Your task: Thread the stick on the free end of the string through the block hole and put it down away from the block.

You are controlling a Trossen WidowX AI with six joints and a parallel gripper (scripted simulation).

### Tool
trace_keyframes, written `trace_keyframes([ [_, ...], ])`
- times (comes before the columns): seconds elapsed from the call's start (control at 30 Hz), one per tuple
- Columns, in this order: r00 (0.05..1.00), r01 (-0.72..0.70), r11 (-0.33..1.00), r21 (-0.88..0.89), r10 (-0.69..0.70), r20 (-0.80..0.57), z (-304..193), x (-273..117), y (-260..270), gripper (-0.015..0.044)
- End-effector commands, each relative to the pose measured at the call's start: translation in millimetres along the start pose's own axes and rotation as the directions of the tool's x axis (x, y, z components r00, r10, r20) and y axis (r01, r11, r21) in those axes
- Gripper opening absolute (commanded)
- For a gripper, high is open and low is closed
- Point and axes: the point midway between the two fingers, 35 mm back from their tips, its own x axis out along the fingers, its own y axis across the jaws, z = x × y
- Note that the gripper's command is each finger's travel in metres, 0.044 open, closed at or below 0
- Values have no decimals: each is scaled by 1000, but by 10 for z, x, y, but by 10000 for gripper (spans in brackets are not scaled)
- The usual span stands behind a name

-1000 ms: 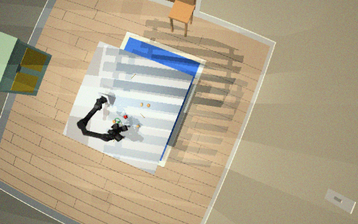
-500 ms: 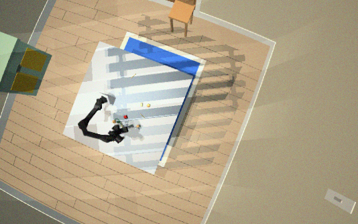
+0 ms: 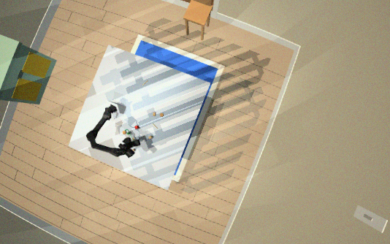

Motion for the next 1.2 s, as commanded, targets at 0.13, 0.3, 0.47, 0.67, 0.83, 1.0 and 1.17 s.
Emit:
trace_keyframes([
  [0.13,1000,-5,1000,-1,5,-22,-112,2,-11,0],
  [0.3,999,-8,1000,-1,8,-35,-173,-3,-11,0],
  [0.47,999,-10,1000,-1,10,-49,-233,-8,-11,0],
  [0.67,998,-12,1000,-1,12,-62,-287,-13,-9,0],
  [0.83,998,-12,1000,-1,12,-62,-279,7,-30,0],
  [1.0,998,-12,1000,-1,12,-62,-262,53,-76,0],
  [1.17,998,-12,1000,-1,12,-62,-242,98,-121,0],
])
